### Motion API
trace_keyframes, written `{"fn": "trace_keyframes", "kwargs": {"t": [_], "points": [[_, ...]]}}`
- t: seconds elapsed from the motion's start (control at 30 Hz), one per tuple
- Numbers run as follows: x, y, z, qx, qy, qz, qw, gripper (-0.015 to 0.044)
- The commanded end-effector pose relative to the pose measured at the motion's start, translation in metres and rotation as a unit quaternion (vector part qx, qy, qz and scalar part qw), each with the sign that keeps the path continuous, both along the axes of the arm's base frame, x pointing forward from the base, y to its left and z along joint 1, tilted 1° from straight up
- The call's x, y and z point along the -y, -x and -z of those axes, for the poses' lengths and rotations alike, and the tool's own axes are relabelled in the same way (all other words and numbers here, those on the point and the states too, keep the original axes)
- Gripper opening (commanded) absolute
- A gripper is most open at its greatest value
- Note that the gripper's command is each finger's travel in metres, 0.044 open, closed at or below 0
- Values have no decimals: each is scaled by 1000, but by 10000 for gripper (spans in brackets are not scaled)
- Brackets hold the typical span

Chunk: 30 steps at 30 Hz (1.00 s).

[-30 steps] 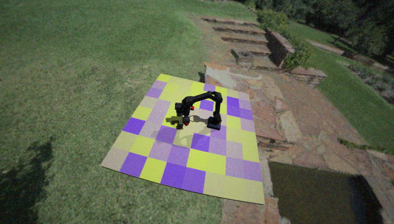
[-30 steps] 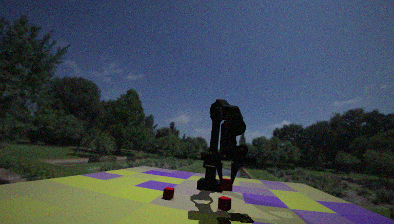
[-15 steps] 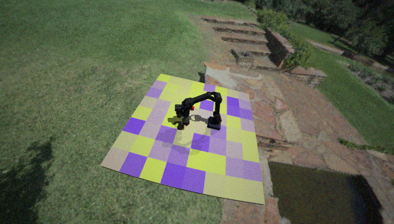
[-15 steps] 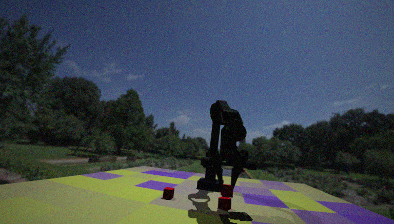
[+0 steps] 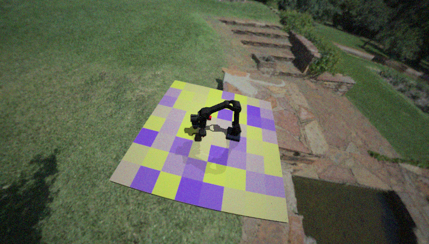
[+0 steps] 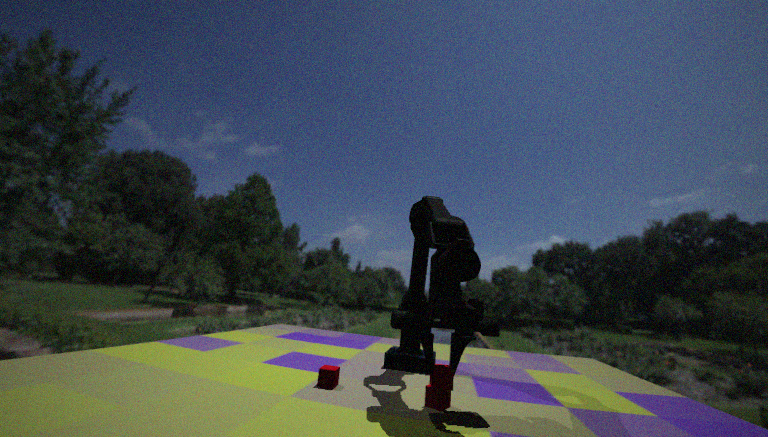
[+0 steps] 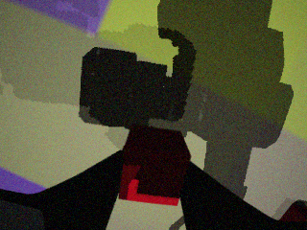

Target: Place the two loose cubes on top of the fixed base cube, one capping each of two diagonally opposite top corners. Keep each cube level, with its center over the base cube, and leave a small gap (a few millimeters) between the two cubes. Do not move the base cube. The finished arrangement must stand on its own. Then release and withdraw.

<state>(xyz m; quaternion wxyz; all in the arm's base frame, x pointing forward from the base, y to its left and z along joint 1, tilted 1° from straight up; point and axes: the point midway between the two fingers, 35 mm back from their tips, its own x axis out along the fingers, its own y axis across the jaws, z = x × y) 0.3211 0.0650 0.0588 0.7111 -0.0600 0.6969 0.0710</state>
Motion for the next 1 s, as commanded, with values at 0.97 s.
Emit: {"fn": "trace_keyframes", "kwargs": {"t": [0.97], "points": [[-1,1,3,-2,-2,0,1000,205]]}}
